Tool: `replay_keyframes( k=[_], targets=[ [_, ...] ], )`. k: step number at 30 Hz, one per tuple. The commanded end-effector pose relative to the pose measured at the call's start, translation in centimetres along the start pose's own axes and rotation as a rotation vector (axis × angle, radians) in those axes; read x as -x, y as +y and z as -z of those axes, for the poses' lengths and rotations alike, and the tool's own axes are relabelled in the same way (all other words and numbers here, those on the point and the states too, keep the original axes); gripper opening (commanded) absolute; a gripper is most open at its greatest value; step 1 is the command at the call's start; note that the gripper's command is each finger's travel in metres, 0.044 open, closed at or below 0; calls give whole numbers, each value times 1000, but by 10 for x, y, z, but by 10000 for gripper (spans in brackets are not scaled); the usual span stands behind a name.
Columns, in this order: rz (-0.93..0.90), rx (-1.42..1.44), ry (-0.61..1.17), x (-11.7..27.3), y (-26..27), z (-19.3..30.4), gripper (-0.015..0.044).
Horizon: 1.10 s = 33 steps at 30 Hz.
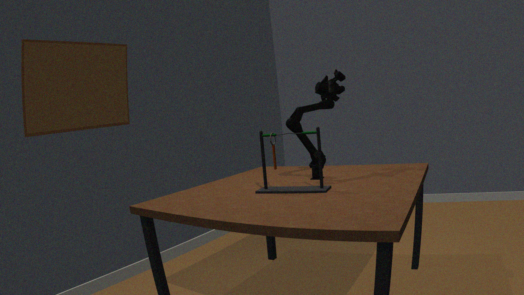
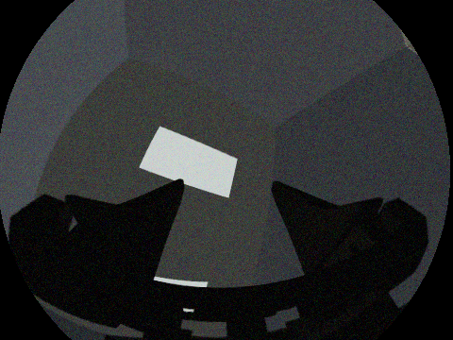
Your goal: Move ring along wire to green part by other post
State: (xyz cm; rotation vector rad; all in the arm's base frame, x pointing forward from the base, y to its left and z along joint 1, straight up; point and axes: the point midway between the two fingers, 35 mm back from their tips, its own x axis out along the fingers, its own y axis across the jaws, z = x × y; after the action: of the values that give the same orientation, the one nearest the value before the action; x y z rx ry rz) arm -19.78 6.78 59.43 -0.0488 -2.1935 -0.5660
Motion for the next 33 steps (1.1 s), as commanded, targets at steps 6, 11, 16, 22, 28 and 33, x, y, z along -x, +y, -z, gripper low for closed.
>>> replay_keyframes(
  k=[6,11,16,22,28,33],
  targets=[
    [-41,-29,-42,6,14,-8,243],
    [-118,-77,-103,19,37,-20,160],
    [-205,-126,-153,35,61,-29,160],
    [-320,-185,-198,57,90,-35,160],
    [-443,-243,-222,82,118,-37,160],
    [-550,-289,-227,105,139,-35,160]
  ],
)
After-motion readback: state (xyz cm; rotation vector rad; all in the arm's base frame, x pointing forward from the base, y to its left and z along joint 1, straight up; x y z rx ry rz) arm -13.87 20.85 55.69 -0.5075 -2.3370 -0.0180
